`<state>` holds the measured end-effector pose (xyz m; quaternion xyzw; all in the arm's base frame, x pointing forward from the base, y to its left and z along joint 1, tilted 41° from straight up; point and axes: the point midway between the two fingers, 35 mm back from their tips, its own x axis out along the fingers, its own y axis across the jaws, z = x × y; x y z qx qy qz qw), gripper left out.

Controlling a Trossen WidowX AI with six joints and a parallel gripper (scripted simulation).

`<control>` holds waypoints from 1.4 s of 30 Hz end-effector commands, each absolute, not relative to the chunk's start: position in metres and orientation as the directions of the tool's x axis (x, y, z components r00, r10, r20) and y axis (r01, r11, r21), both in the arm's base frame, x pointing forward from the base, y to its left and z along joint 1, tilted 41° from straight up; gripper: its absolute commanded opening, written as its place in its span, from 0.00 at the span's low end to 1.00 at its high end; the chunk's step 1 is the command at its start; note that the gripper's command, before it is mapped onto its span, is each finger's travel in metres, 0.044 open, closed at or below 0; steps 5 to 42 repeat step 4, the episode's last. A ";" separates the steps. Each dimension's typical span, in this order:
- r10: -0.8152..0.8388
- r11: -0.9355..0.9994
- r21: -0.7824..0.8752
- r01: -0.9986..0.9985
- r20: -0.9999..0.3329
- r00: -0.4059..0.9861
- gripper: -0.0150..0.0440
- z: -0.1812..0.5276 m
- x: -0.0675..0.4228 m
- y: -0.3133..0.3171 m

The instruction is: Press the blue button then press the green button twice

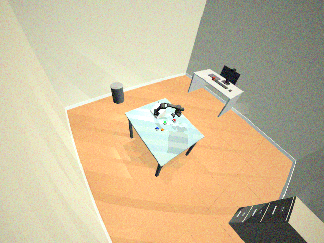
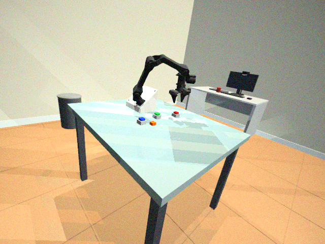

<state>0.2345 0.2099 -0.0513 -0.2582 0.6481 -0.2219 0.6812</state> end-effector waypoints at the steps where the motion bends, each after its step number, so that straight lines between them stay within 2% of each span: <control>1: -0.642 0.765 -0.643 -0.025 -0.765 0.050 0.93 -0.060 0.233 0.224; 42: -0.642 0.765 -0.643 -0.025 -0.765 0.050 0.93 -0.060 0.233 0.224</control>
